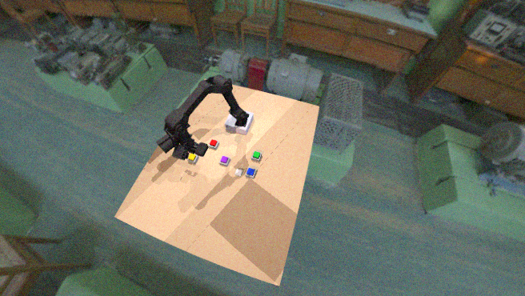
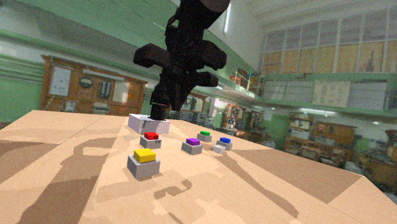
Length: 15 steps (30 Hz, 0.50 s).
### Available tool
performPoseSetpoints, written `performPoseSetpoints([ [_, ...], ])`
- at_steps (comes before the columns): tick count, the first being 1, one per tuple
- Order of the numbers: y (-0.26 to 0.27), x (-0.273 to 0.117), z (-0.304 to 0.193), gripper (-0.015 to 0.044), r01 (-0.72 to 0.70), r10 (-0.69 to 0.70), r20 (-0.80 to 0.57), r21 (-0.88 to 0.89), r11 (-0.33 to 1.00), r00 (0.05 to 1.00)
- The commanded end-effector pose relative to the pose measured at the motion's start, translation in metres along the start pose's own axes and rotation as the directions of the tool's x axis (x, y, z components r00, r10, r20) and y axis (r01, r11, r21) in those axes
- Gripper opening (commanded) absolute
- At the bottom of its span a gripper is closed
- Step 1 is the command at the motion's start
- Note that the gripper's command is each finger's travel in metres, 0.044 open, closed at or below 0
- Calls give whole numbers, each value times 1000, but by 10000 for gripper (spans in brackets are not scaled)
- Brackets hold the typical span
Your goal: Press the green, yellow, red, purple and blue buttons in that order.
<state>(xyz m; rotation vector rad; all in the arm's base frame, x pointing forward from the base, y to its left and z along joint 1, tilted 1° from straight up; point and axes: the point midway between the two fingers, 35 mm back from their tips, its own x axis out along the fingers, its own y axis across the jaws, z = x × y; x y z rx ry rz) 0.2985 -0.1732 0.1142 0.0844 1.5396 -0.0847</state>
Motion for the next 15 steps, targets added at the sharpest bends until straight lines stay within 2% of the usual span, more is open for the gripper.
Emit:
performPoseSetpoints([
  [1, -47, 3, -11, 20, -1, 1, -3, 1, 1000, 1000],
  [8, -50, 5, -12, 20, -1, 1, -3, 1, 1000, 1000],
  [12, -50, 55, -12, 20, -1, 1, -3, 1, 1000, 1000],
  [15, -49, 64, -12, 20, -1, 1, -3, 1, 1000, 1000],
])
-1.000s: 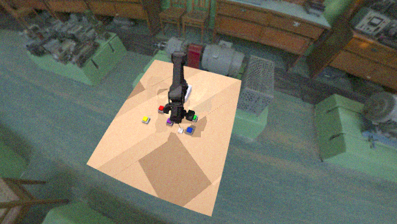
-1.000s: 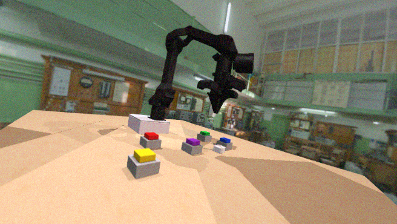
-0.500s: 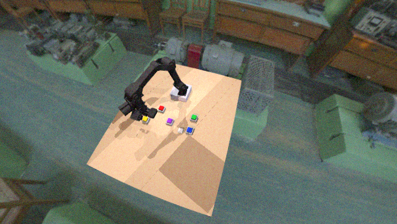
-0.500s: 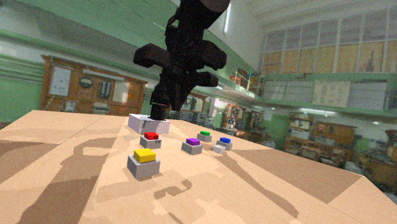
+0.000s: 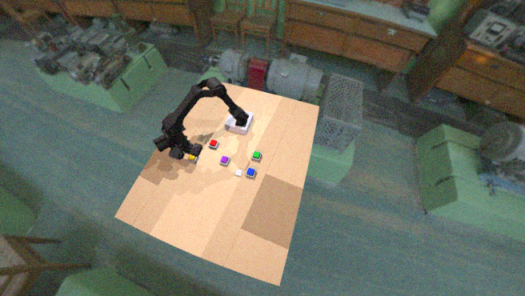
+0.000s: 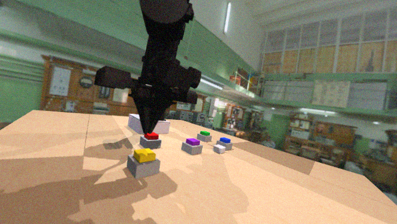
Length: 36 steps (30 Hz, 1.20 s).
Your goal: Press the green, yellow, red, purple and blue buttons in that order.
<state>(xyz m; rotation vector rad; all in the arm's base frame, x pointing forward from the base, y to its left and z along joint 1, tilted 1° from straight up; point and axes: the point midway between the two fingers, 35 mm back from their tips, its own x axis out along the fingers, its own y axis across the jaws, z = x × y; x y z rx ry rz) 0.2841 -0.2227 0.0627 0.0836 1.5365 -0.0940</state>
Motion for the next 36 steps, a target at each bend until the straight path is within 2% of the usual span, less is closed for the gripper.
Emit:
performPoseSetpoints([
  [1, 2, 13, -2, 20, -7, 7, -6, -5, 1000, 1000],
  [23, 2, 46, -2, 20, -7, 7, -6, -5, 1000, 1000],
  [36, 2, 47, -2, 20, -7, 7, -6, -5, 1000, 1000],
])
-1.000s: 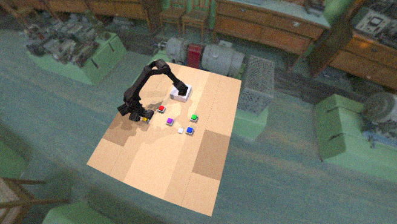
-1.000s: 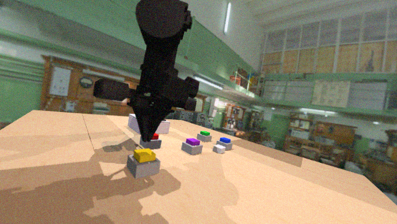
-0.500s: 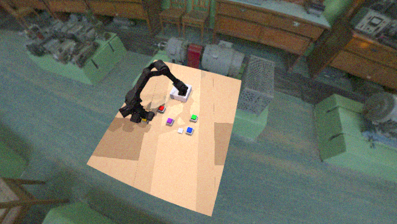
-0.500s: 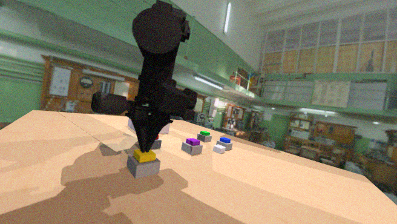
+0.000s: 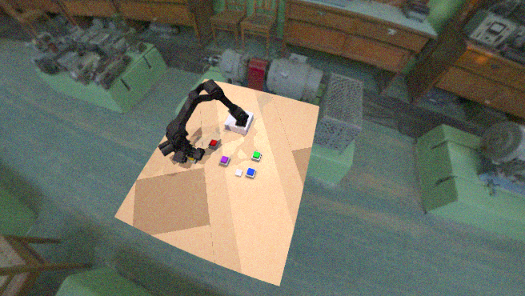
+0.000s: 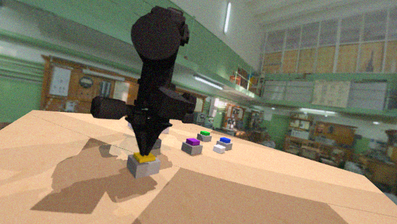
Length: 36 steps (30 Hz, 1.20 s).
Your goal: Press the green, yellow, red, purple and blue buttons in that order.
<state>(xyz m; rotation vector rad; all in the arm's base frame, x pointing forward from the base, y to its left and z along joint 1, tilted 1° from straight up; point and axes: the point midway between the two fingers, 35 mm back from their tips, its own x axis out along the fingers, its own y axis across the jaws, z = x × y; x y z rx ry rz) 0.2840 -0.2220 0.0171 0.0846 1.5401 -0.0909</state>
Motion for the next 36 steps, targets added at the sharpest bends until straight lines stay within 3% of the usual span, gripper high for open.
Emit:
performPoseSetpoints([
  [1, 1, 1, -1, 20, -5, 5, -3, -3, 1000, 1000],
  [8, 0, -2, 0, 20, -1, 1, 0, 0, 1000, 1000],
  [11, 1, -30, 0, 20, -4, 4, -2, -3, 1000, 1000],
  [15, 1, -35, 0, 20, -5, 5, -3, -3, 1000, 1000],
  [20, 0, -91, 0, 20, -5, 5, -2, -3, 1000, 1000],
  [24, 1, -94, -2, 20, -5, 5, -3, -3, 1000, 1000],
  [36, 72, -96, -117, 20, -10, 10, -11, -3, 1000, 1000],
])
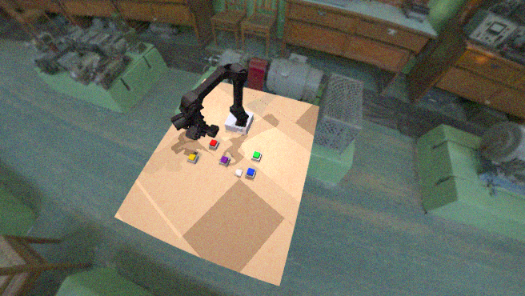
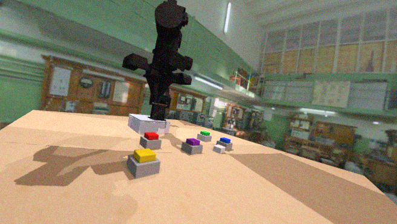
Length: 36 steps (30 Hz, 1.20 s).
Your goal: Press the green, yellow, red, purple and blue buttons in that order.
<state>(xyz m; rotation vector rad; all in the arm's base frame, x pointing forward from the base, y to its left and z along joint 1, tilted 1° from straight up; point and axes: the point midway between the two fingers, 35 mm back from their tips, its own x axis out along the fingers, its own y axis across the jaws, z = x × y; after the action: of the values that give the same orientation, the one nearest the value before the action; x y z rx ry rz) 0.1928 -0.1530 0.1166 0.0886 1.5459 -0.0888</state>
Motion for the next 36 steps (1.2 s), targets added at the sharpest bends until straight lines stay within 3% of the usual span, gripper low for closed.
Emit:
performPoseSetpoints([
  [1, 17, 8, -27, 20, -7, 7, -6, -4, 1000, 1000],
  [5, 18, 12, -28, 20, -7, 7, -6, -4, 1000, 1000],
  [10, 18, 68, -29, 20, -7, 7, -6, -4, 1000, 1000],
  [36, 19, 105, -30, 20, -7, 7, -6, -4, 1000, 1000],
])
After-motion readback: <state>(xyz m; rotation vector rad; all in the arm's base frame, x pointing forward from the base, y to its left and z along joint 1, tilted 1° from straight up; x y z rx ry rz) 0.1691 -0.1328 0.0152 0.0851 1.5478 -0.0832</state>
